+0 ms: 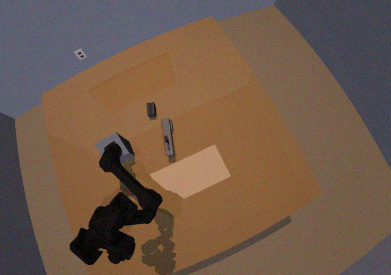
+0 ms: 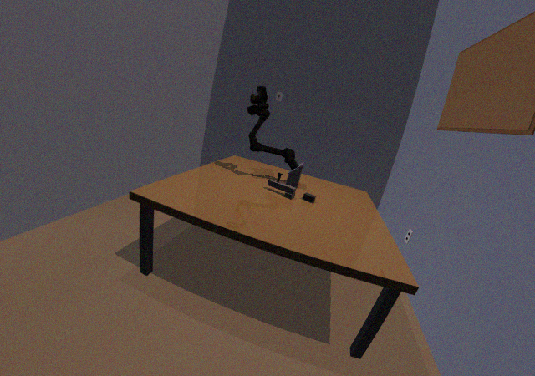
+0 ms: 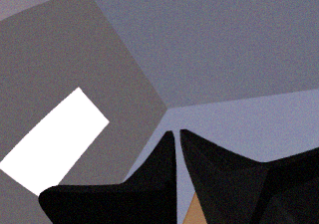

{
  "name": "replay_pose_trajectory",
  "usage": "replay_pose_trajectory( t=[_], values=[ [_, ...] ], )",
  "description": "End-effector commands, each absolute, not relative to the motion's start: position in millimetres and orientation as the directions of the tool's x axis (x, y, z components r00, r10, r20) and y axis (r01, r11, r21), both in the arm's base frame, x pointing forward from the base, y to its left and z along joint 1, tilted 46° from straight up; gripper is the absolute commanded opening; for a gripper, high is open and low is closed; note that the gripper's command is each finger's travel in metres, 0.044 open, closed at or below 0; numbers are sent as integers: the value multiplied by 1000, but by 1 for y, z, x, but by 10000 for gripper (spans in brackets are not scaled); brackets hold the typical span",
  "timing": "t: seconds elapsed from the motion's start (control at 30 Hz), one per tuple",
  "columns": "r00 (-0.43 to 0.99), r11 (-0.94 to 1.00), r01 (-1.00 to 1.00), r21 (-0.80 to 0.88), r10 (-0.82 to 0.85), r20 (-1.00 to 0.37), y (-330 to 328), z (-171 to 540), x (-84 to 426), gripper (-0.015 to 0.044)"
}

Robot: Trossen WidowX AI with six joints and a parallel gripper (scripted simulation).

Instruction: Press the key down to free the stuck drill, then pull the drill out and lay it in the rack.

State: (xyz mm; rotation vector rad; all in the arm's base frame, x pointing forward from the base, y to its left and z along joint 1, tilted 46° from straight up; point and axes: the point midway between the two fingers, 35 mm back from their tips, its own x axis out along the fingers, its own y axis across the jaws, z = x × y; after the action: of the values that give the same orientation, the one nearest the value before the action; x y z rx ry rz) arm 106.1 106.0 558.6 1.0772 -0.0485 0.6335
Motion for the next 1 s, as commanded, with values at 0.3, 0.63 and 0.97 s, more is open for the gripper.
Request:
replay_pose_trajectory(
  t=[0.3, 0.63, 0.97],
  values=[
    [855, 660, -518, 544, 404, 325, 189, 522, 114, 0],
    [949, 922, -316, 223, 302, 96, 251, 427, 191, 0],
    [980, 999, -25, -45, 16, -199, 216, 314, 286, 0]
  ],
)
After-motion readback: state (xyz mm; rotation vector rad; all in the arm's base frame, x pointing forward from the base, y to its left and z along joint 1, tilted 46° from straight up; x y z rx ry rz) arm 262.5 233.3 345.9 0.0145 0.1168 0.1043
